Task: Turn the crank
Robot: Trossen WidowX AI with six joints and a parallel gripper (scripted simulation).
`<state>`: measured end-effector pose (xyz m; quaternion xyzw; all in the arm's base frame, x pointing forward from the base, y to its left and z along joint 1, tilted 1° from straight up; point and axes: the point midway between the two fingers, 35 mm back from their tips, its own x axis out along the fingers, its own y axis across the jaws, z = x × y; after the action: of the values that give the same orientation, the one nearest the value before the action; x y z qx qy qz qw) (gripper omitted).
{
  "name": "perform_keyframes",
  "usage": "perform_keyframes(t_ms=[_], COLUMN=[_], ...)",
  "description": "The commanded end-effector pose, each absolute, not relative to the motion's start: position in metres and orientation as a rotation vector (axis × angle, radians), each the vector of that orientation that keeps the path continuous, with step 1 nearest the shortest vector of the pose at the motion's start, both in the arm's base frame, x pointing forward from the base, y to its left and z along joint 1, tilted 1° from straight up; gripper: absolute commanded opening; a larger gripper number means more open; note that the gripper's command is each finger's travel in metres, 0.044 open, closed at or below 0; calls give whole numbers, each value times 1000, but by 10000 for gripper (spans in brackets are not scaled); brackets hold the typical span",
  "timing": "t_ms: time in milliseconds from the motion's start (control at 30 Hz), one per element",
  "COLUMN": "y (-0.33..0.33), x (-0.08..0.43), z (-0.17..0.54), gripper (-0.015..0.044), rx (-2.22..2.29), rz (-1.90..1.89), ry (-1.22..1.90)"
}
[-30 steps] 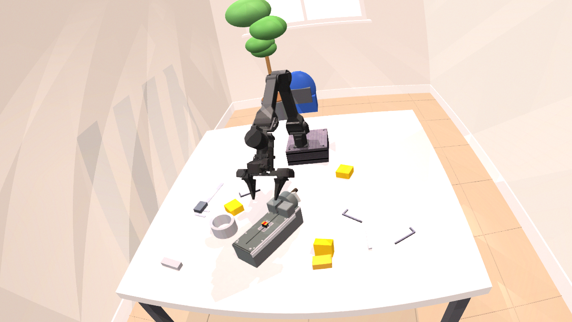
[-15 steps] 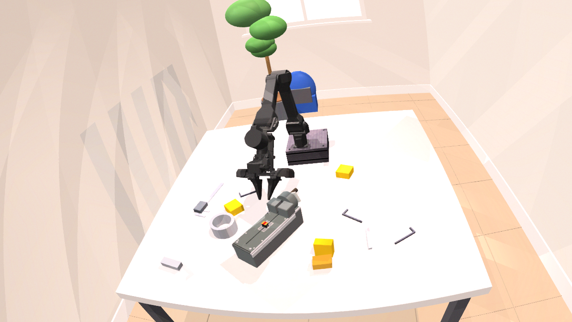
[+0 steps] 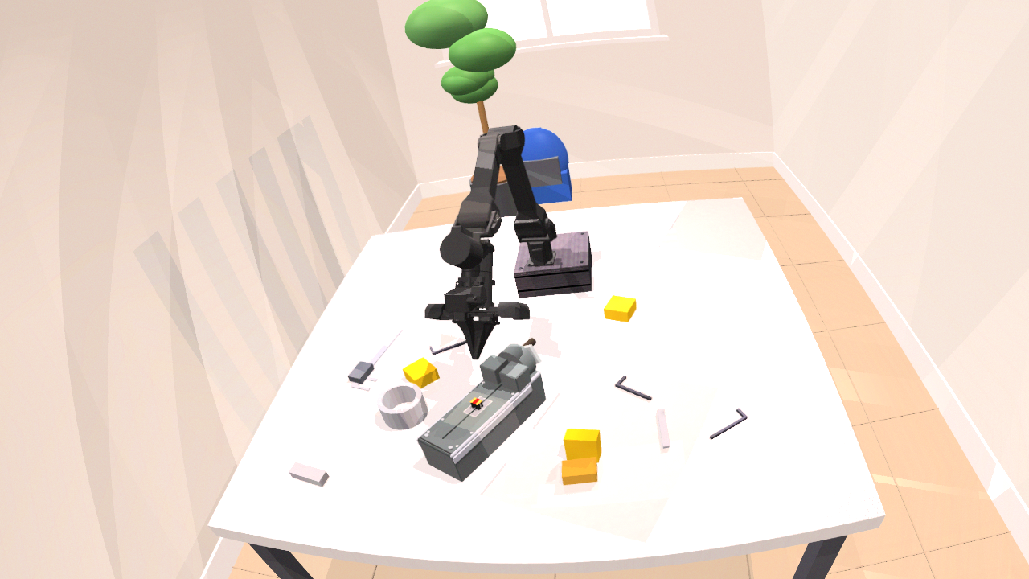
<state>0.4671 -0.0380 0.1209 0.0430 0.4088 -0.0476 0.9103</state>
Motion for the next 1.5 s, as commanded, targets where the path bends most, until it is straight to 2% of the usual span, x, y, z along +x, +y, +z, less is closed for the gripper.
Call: perform_keyframes(t_ms=[0,167,733,933,1467], y=[-38,-38,-38,-37,-37], x=[467,467,467,465,465], z=[121,121,131,169,170], gripper=[0,0,440,440,440], rx=[89,89,89,89,89], rz=[-98,-98,-98,-98,-98], ry=[843,843,843,843,843])
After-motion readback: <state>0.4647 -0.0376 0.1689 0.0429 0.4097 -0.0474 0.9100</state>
